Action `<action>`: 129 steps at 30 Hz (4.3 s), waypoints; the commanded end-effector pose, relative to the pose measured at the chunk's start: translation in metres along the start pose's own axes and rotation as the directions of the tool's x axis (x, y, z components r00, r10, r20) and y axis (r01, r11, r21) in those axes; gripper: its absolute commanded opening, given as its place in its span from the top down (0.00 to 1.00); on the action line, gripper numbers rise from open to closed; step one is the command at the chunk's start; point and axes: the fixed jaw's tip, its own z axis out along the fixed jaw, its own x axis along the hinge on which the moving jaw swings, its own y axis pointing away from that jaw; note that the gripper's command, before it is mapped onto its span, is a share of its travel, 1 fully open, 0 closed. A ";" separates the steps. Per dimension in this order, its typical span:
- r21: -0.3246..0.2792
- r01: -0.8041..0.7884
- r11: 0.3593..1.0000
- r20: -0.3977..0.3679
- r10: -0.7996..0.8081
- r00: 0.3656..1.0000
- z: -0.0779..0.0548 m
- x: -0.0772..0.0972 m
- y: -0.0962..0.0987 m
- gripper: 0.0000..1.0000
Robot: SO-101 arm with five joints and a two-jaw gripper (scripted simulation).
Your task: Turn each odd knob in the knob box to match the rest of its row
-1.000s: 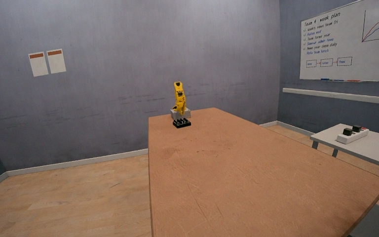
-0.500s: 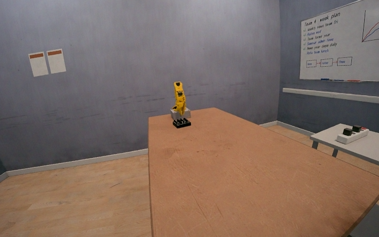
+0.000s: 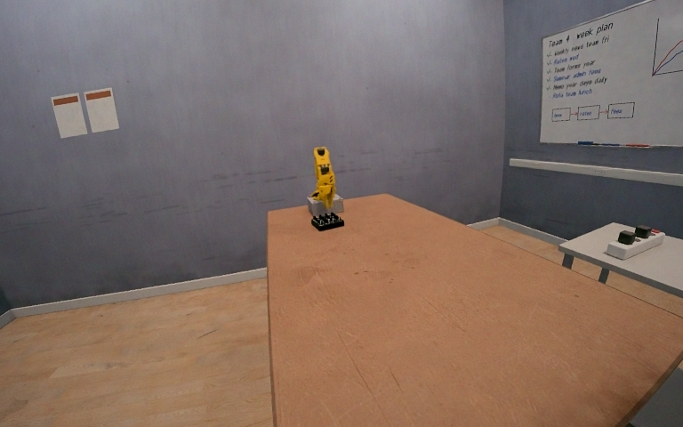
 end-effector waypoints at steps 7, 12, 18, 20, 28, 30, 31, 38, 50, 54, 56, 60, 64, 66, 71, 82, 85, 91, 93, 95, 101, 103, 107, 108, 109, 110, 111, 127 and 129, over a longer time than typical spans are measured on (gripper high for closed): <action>0.011 0.014 1.000 0.009 -0.014 1.000 0.000 0.017 0.015 0.90; 0.011 0.014 1.000 0.009 -0.014 1.000 0.002 0.023 0.022 0.90; 0.011 0.014 1.000 0.009 -0.014 1.000 0.002 0.025 0.024 0.90; 0.011 0.014 1.000 0.009 -0.014 1.000 0.002 0.025 0.024 0.90; 0.011 0.014 1.000 0.009 -0.014 1.000 0.002 0.025 0.024 0.90; 0.011 0.014 1.000 0.009 -0.014 1.000 0.002 0.025 0.024 0.90; 0.011 0.014 1.000 0.009 -0.014 1.000 0.002 0.025 0.024 0.90; 0.011 0.014 1.000 0.009 -0.014 1.000 0.002 0.025 0.024 0.90; 0.011 0.014 1.000 0.009 -0.014 1.000 0.008 0.025 0.024 0.90; 0.011 0.014 1.000 0.009 -0.014 1.000 0.009 0.025 0.024 0.90; 0.011 0.014 1.000 0.009 -0.014 1.000 0.011 0.025 0.024 0.90; 0.011 0.014 1.000 0.009 -0.014 1.000 0.015 0.025 0.024 0.90; 0.011 0.014 1.000 0.009 -0.014 1.000 0.016 0.025 0.024 0.90; 0.011 0.014 1.000 0.009 -0.014 1.000 0.017 0.025 0.024 0.90; 0.011 0.014 1.000 0.009 -0.014 1.000 0.017 0.025 0.024 0.90; 0.011 0.014 1.000 0.009 -0.014 1.000 0.017 0.025 0.024 0.90; 0.011 0.014 1.000 0.009 -0.014 1.000 0.017 0.025 0.024 0.90; 0.011 0.014 1.000 0.009 -0.014 1.000 0.017 0.025 0.023 0.90; 0.011 0.014 1.000 0.009 -0.014 1.000 0.018 0.025 0.023 0.90; 0.011 0.014 1.000 0.009 -0.014 1.000 0.020 0.024 0.021 0.90; 0.011 0.014 1.000 0.009 -0.014 1.000 0.023 0.023 0.019 0.90; 0.011 0.014 1.000 0.009 -0.014 1.000 0.023 0.023 0.019 0.90; 0.011 0.014 1.000 0.009 -0.014 1.000 0.023 0.023 0.019 0.90; 0.011 0.014 1.000 0.009 -0.014 1.000 0.023 0.023 0.019 0.90; 0.011 0.014 1.000 0.009 -0.014 1.000 0.023 0.023 0.019 0.90; 0.011 0.014 1.000 0.009 -0.014 1.000 0.023 0.023 0.019 0.90; 0.011 0.014 1.000 0.009 -0.014 1.000 0.022 0.023 0.019 0.90; 0.011 0.014 1.000 0.009 -0.014 1.000 0.020 0.024 0.020 0.90; 0.011 0.014 1.000 0.009 -0.014 1.000 0.020 0.024 0.020 0.90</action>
